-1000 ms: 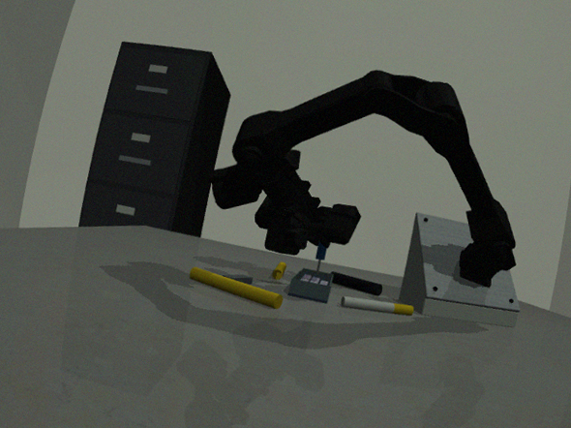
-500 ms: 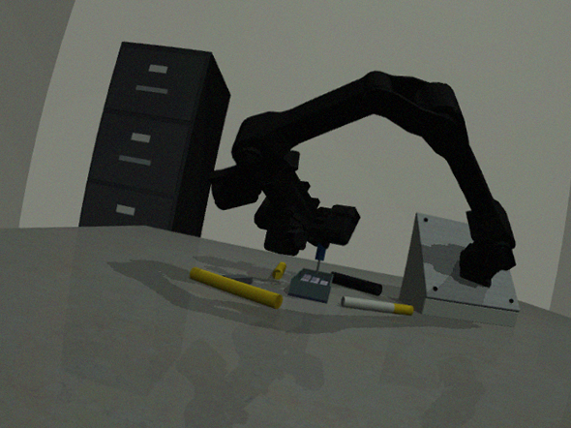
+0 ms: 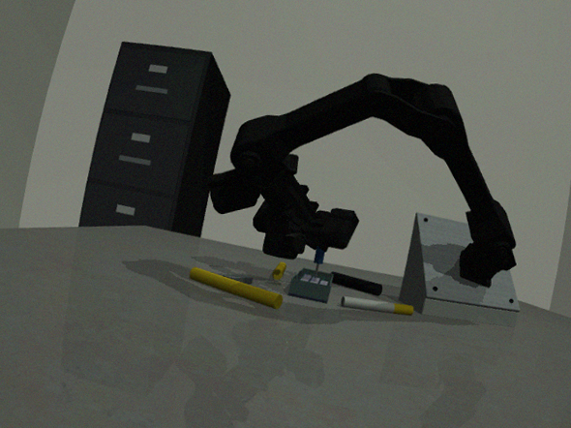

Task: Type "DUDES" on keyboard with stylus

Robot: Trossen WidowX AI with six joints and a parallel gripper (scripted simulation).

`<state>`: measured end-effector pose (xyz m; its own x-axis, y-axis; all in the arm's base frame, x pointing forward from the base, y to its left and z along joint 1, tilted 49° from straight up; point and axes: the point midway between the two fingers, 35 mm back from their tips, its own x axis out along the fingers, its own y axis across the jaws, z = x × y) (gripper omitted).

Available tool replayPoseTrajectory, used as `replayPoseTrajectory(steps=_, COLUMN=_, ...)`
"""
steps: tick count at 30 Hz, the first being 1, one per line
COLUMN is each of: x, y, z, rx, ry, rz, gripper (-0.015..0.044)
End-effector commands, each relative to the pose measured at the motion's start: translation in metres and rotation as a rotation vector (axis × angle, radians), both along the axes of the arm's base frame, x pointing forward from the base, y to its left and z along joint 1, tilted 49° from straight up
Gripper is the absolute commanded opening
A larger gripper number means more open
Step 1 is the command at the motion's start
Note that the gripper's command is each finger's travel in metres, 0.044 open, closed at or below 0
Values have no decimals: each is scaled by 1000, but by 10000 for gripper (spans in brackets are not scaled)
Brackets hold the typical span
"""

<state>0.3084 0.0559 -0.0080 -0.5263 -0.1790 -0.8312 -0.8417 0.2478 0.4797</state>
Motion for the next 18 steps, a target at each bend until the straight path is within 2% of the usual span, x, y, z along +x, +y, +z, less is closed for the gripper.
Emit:
replayPoseTrajectory(steps=1, x=0, y=2, z=-2, rx=0, ry=0, rz=-7, gripper=81)
replayPoseTrajectory(steps=18, x=-1, y=6, z=-5, rx=0, ry=0, rz=-7, gripper=81)
